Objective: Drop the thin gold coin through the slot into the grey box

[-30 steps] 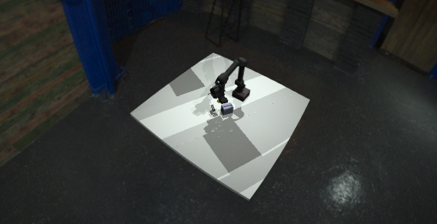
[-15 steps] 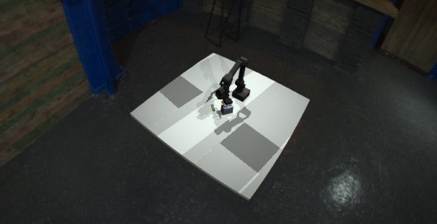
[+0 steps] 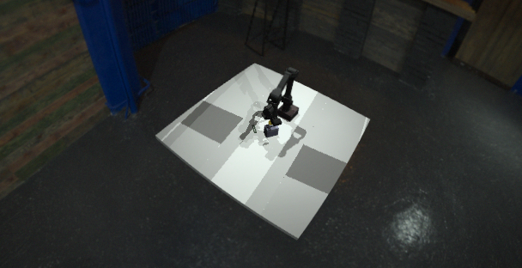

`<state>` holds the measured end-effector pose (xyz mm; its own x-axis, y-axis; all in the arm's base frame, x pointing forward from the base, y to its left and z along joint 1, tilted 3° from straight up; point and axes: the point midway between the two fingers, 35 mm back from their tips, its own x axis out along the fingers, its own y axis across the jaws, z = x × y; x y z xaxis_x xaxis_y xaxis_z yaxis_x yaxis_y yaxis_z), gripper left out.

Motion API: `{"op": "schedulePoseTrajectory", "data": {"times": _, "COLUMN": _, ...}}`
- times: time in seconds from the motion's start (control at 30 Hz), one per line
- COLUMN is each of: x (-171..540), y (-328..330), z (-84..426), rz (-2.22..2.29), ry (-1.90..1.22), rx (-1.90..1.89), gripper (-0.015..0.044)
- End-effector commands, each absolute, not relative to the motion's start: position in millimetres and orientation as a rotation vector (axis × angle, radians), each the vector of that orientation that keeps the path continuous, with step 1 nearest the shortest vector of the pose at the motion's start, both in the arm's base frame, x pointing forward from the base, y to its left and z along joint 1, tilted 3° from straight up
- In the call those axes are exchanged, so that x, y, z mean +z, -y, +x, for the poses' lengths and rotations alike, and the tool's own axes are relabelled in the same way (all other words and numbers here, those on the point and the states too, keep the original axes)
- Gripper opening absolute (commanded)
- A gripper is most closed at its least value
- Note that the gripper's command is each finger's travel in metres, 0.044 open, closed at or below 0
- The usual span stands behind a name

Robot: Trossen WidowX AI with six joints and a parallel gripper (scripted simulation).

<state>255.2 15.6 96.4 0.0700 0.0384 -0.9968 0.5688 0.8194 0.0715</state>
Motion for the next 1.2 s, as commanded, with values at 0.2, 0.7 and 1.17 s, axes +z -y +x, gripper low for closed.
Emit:
{"op": "schedulePoseTrajectory", "data": {"times": 0.2, "x": 96.7, "y": -14.2, "z": 256.4, "rz": 0.519, "ry": -1.461, "rx": -0.426, "gripper": 0.0}}
{"op": "schedulePoseTrajectory", "data": {"times": 0.7, "x": 95.0, "y": -18.5, "z": 252.6, "rz": 0.523, "ry": -1.46, "rx": -0.429, "gripper": 0.0}}
{"op": "schedulePoseTrajectory", "data": {"times": 1.17, "x": 92.2, "y": -17.5, "z": 253.3, "rz": 0.52, "ry": -1.459, "rx": -0.426, "gripper": 0.0}}
